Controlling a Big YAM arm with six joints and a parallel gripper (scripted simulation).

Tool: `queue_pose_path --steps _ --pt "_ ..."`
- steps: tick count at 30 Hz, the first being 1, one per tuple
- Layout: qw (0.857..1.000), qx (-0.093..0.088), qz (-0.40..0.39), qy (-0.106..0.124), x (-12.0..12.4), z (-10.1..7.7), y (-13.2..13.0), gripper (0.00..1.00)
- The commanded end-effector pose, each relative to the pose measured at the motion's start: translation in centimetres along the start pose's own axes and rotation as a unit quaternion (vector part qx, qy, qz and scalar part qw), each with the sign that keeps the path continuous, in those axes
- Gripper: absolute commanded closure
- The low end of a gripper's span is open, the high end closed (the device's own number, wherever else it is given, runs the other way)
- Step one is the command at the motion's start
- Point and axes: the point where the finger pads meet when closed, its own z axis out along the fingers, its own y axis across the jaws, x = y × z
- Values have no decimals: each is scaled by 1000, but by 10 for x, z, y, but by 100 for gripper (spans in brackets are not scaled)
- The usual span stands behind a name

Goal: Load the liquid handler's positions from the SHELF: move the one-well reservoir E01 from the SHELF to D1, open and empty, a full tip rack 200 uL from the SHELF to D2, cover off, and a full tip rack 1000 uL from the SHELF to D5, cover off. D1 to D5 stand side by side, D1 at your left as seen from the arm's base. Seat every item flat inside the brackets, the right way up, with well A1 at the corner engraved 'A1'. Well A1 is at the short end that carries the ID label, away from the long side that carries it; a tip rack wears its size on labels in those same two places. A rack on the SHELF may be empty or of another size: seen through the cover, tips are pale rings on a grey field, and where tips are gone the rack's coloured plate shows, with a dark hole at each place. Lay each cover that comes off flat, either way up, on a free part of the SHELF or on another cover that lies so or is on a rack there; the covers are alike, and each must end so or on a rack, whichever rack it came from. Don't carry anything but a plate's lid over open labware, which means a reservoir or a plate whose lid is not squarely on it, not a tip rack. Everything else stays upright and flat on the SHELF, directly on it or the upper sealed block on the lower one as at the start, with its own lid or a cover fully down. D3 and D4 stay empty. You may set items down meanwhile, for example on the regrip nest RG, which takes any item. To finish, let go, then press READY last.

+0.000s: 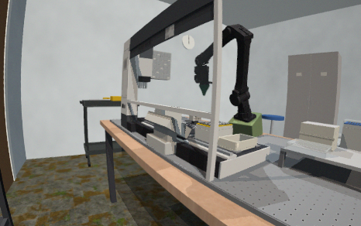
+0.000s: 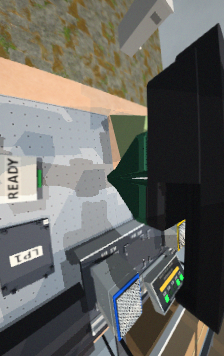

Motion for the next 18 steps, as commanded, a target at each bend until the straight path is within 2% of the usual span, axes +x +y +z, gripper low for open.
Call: queue_pose_path --steps 1,5,6,8,13,15,18 --pt "1000 0 -21 -12 -11 -1 5 100" --pt "1000 -1 -7 -9 -8 6 1 100" --pt "999 -1 -13 -30 -20 -8 8 100" --pt "1000 -1 -8 -8 -7 11 4 100" --pt "1000 -1 -7 -7 -7 20 4 100" --pt "1000 -1 -9 -13 -12 19 6 100" --pt "1000 -1 -7 -7 -7 29 4 100"
